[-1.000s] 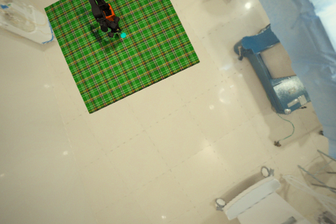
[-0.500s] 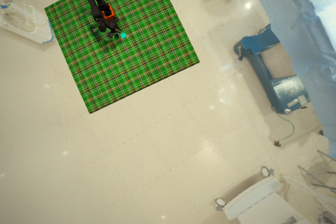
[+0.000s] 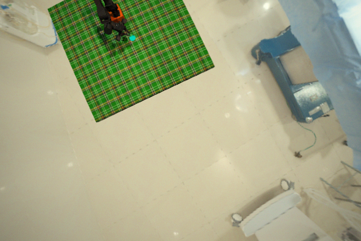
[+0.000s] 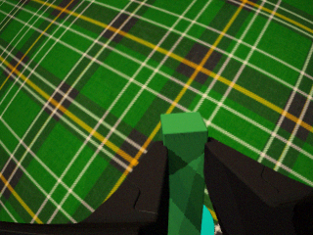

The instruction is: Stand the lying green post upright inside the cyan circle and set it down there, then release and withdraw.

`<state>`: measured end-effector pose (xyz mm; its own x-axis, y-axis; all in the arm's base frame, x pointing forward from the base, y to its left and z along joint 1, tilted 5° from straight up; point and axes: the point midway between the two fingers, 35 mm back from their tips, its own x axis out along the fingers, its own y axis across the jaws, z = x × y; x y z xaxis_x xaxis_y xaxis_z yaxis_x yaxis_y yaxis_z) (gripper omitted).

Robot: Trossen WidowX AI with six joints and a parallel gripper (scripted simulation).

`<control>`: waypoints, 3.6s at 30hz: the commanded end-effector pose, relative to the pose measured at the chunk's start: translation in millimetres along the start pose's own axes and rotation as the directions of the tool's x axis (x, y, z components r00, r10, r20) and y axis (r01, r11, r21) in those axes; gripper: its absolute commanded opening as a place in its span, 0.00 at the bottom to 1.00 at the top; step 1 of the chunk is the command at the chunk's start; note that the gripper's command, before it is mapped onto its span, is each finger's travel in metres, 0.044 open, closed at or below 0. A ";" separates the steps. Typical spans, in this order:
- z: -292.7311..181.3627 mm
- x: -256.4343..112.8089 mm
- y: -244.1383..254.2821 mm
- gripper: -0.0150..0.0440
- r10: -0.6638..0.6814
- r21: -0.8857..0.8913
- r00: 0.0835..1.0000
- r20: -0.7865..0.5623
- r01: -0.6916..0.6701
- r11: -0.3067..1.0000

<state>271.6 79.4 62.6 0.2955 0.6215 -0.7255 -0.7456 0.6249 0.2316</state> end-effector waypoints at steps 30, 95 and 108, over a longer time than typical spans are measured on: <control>-5.5 -9.5 -0.2 0.29 0.019 -0.035 0.974 0.228 -0.011 0.999; -21.2 -44.8 22.9 0.29 0.066 -0.192 0.802 0.593 0.062 0.979; -23.1 -48.0 26.6 0.29 0.073 -0.209 0.784 0.616 0.073 0.975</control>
<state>225.1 54.7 89.1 0.5473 0.8225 -0.1551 -0.8283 0.5588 0.0405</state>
